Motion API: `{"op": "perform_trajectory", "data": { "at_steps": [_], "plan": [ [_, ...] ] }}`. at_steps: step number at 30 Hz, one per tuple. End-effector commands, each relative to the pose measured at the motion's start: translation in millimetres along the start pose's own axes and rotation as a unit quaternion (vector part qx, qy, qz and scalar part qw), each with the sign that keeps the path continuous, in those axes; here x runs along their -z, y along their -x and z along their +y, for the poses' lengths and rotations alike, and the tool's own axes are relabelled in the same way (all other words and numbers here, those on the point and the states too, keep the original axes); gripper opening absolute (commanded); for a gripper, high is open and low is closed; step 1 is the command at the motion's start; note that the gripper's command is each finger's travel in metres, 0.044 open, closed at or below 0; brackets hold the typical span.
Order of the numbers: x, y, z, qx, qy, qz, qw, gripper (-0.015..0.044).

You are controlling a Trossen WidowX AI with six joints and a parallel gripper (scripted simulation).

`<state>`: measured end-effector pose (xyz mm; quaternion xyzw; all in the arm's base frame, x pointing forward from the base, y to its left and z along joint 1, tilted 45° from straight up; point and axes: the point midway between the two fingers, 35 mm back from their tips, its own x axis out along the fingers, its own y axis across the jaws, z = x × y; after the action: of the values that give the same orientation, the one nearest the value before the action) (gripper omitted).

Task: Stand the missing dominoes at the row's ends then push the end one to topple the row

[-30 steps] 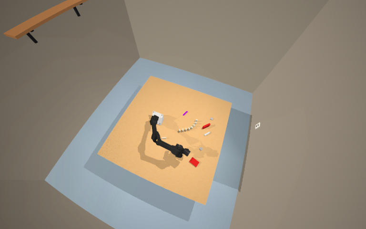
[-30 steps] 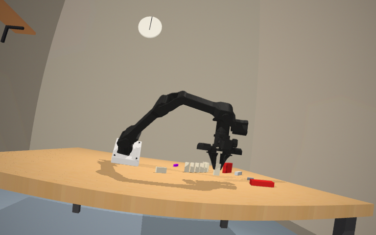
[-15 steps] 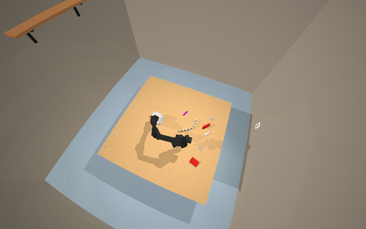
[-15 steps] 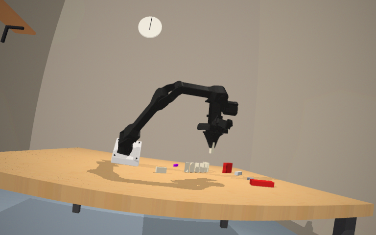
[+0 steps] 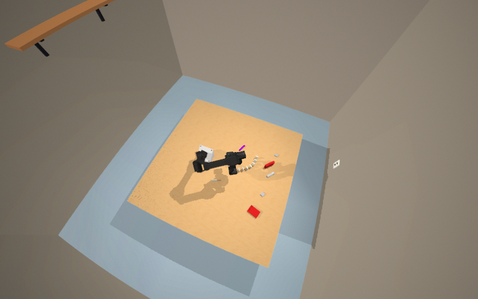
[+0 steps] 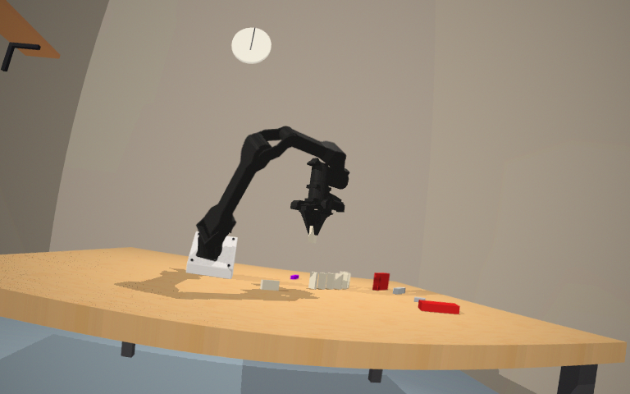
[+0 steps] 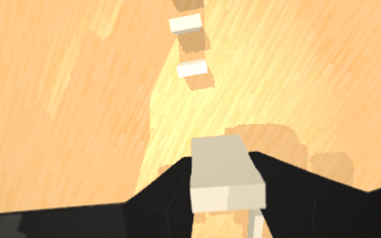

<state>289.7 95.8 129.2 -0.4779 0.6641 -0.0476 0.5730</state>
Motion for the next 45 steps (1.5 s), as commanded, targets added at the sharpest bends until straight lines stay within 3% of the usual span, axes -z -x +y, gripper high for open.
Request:
{"op": "perform_trajectory", "data": {
  "at_steps": [1,7,34,45],
  "plan": [
    [6,-1,7,0.000,0.042,0.001,0.999,0.0107],
    [4,-7,6,0.000,0.042,0.001,0.999,0.0107],
    [6,-129,5,0.002,0.041,0.002,0.999,0.0107],
    [7,-132,5,0.003,0.041,0.002,0.999,0.0107]
  ]
}}
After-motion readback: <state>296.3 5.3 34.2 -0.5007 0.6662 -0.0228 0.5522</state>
